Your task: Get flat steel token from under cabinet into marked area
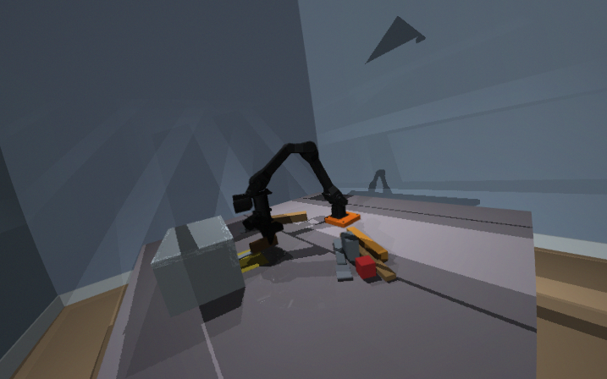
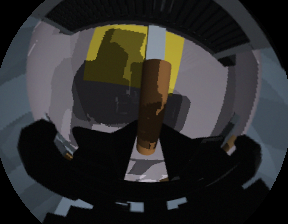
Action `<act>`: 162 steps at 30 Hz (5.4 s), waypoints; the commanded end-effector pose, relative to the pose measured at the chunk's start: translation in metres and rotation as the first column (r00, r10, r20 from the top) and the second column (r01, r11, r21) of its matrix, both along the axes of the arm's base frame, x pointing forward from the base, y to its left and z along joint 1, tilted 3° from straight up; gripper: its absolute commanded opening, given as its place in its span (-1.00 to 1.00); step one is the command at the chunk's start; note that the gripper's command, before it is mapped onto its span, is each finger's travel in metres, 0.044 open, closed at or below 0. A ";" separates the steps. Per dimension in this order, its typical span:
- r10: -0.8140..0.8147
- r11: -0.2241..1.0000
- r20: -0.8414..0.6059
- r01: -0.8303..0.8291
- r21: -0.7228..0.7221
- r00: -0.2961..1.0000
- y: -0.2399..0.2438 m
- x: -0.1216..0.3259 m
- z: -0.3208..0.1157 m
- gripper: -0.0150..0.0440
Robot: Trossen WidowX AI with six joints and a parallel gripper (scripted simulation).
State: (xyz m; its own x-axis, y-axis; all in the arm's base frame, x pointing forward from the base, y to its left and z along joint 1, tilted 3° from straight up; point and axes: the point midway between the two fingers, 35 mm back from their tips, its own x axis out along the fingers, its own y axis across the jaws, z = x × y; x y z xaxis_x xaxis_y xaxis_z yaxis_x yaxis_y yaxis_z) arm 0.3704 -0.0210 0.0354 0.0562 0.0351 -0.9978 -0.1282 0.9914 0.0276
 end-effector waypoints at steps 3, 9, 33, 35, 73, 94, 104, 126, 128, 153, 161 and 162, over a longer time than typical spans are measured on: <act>0.004 1.000 -0.001 -0.004 0.001 1.000 -0.001 -0.007 -0.001 -0.49; 0.004 1.000 -0.002 -0.004 0.001 1.000 -0.002 -0.013 -0.002 -0.49; 0.004 1.000 -0.004 -0.004 0.001 1.000 -0.006 -0.038 -0.003 -0.49; 0.004 1.000 -0.004 -0.004 0.001 1.000 -0.006 -0.040 -0.004 -0.49; 0.004 1.000 -0.007 -0.004 0.001 1.000 -0.013 -0.082 -0.007 -0.49; 0.004 1.000 -0.008 -0.004 0.000 1.000 -0.017 -0.108 -0.008 -0.49; 0.004 1.000 -0.009 -0.004 0.000 1.000 -0.019 -0.120 -0.009 -0.49; 0.004 1.000 -0.010 -0.004 0.000 1.000 -0.023 -0.147 -0.011 -0.49; 0.002 1.000 -0.008 -0.002 0.000 1.000 -0.023 -0.143 -0.010 -0.49; 0.131 0.991 -0.006 -0.131 -0.007 0.991 -0.036 -0.142 -0.008 -0.49; 0.159 0.987 -0.006 -0.160 -0.009 0.987 -0.043 -0.141 -0.007 -0.49; 0.163 0.987 -0.006 -0.163 -0.010 0.987 -0.044 -0.141 -0.007 -0.49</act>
